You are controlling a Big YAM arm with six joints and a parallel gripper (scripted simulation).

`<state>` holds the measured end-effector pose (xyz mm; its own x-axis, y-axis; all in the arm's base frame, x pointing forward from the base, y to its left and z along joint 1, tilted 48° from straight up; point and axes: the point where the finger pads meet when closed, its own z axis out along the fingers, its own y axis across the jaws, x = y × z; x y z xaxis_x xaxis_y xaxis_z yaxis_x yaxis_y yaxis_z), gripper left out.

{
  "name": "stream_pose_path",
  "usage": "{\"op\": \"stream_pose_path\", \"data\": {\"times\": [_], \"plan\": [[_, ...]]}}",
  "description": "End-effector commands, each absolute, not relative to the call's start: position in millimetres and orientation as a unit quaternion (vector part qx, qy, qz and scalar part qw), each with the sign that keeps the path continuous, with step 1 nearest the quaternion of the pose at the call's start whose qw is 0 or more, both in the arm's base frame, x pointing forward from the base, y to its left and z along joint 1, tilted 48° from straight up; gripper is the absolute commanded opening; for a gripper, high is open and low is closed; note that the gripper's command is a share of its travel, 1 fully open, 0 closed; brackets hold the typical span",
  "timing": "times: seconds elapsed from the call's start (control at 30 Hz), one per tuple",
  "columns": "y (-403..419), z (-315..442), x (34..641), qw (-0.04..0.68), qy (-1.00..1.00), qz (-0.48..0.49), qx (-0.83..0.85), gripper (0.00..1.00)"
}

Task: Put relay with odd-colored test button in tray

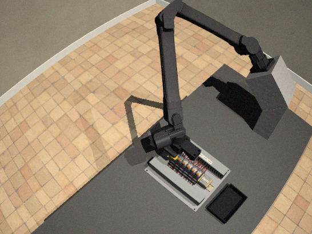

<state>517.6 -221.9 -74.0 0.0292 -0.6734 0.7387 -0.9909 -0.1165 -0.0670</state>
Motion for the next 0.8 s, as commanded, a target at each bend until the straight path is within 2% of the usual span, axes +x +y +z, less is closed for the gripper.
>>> {"op": "stream_pose_path", "data": {"times": [0.0,0.77], "plan": [[-223.1,-59.0,524.4,0.237,-0.619,0.335,0.670,0.59],[-225.5,-59.0,523.4,0.237,-0.619,0.335,0.670,0.59]]}}
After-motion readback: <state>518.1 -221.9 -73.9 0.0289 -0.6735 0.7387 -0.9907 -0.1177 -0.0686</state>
